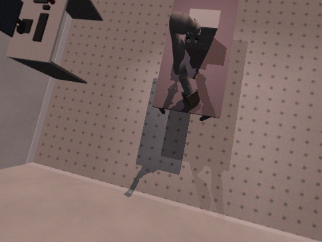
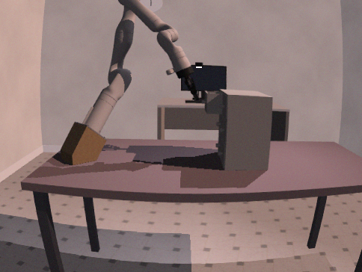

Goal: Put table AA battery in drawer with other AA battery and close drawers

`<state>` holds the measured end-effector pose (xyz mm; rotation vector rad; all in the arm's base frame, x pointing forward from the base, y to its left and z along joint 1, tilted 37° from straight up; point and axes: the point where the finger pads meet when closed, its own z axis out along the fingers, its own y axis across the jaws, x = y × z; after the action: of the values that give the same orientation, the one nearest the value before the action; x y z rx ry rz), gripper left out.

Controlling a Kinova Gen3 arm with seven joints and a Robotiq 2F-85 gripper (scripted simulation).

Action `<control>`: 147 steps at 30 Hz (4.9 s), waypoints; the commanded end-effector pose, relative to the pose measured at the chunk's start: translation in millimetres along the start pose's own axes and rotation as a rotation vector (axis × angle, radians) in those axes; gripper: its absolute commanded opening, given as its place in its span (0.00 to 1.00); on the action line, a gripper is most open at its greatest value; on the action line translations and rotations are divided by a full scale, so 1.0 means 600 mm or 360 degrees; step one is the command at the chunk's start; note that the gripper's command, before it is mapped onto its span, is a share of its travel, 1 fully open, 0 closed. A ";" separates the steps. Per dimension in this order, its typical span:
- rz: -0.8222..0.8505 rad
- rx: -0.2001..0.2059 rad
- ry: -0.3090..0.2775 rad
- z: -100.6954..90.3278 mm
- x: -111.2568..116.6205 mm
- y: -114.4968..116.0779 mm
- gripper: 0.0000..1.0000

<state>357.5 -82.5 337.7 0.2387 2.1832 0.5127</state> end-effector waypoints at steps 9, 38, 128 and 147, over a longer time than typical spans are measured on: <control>-0.0012 -0.0004 0.0007 0.014 -0.024 0.004 0.00; -0.0012 -0.0004 0.0007 0.045 -0.089 0.004 0.00; -0.0012 -0.0004 0.0007 0.048 -0.095 0.005 0.00; -0.0012 -0.0004 0.0007 0.010 -0.026 0.004 0.00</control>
<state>376.6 -80.1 346.1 0.2141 2.1922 0.5150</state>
